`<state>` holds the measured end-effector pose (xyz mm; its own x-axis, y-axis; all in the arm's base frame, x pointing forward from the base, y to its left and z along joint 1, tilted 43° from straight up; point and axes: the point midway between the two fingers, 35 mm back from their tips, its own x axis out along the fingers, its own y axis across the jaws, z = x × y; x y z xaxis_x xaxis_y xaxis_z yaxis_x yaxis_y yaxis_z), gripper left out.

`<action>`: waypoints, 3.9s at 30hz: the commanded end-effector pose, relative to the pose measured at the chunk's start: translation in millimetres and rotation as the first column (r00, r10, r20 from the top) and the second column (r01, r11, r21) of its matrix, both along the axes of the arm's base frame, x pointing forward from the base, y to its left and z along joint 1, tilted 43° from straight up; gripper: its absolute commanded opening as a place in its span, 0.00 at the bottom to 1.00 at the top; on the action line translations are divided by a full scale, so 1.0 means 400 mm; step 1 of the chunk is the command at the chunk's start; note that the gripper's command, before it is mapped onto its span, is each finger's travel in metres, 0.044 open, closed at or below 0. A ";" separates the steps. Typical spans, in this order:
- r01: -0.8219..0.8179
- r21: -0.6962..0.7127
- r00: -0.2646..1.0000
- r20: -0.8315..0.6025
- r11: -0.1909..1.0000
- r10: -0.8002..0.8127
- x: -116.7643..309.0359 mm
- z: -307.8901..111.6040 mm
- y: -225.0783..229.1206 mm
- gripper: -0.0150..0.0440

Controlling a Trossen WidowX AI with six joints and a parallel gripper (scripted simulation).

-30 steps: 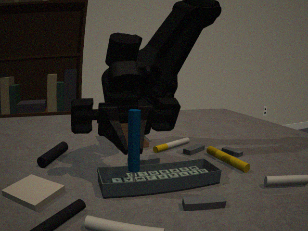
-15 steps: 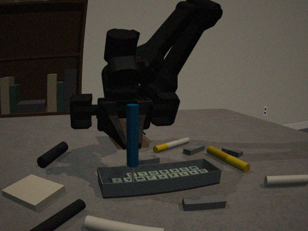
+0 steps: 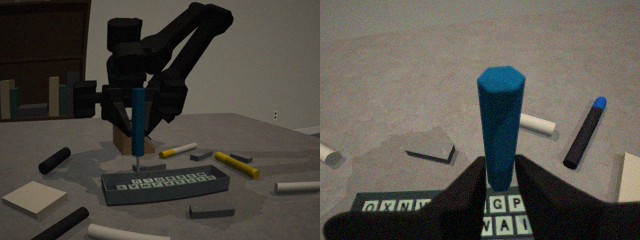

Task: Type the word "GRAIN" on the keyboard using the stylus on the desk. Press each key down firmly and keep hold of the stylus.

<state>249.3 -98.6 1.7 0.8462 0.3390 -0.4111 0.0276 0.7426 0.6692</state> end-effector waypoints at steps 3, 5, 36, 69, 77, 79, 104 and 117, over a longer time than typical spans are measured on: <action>0.000 0.000 1.000 0.000 1.000 0.000 0.000 0.000 0.000 0.36; 0.000 0.000 1.000 0.000 1.000 0.000 0.000 0.002 0.002 0.27; -0.004 0.004 1.000 0.011 1.000 0.003 0.002 0.097 0.111 0.25; -0.005 0.003 1.000 0.008 1.000 0.005 0.000 0.064 0.146 0.39; -0.005 0.004 1.000 0.008 1.000 0.004 -0.001 0.059 0.150 0.39; -0.005 0.004 1.000 0.008 1.000 0.004 -0.001 0.058 0.151 0.39; -0.005 0.004 1.000 0.008 1.000 0.004 -0.001 0.048 0.160 0.39; -0.005 0.004 1.000 0.008 1.000 0.004 -0.002 0.040 0.167 0.39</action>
<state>250.1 -33.3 20.5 0.8504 0.3461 -0.3963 0.0084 0.7442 0.6679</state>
